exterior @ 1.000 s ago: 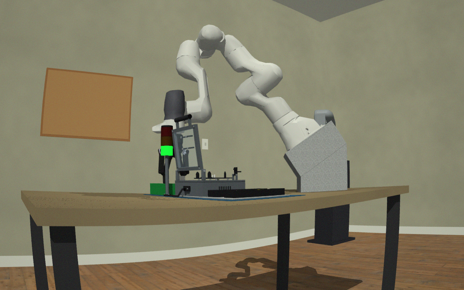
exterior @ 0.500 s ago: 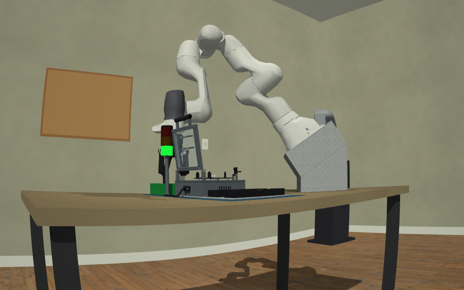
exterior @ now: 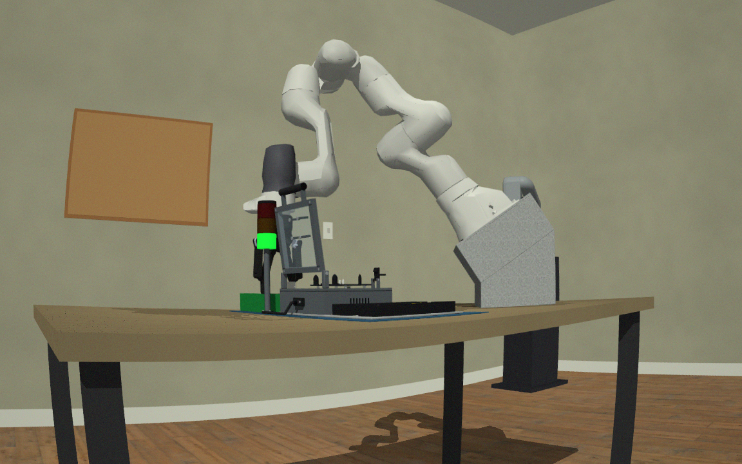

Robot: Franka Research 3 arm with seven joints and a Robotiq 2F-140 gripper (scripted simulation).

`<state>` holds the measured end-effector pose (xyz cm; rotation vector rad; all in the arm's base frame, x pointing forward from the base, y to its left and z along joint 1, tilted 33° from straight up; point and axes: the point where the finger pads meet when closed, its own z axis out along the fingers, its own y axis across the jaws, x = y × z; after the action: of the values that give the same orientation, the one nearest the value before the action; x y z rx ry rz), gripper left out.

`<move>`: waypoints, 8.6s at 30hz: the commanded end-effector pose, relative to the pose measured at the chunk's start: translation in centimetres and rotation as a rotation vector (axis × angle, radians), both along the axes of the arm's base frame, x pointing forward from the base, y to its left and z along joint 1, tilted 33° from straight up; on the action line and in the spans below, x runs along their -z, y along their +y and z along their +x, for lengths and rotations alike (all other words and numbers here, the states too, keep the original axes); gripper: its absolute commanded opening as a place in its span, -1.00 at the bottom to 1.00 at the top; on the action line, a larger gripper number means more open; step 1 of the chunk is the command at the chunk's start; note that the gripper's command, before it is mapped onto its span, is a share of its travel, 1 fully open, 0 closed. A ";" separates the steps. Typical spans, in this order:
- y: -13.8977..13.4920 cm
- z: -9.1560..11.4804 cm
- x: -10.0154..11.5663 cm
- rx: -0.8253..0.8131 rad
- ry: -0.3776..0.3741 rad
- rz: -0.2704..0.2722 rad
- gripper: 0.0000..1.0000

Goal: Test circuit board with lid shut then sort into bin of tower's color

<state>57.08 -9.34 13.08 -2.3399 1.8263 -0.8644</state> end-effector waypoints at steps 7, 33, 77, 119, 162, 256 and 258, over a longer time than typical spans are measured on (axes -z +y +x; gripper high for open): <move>-0.1 0.1 0.0 0.006 -0.005 0.005 -0.09; -0.1 0.1 0.0 0.006 -0.005 0.005 -0.09; -0.1 0.2 0.1 0.006 -0.005 0.005 -0.09; -0.2 0.3 0.3 0.006 -0.005 0.005 -0.09; -0.2 0.3 0.4 0.006 -0.005 0.005 -0.09; 3.6 -5.6 -10.7 0.006 -0.005 0.005 0.16; 3.7 -5.8 -10.9 0.006 -0.005 0.005 0.16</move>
<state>52.45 -4.93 24.35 -2.2659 1.8230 -0.8682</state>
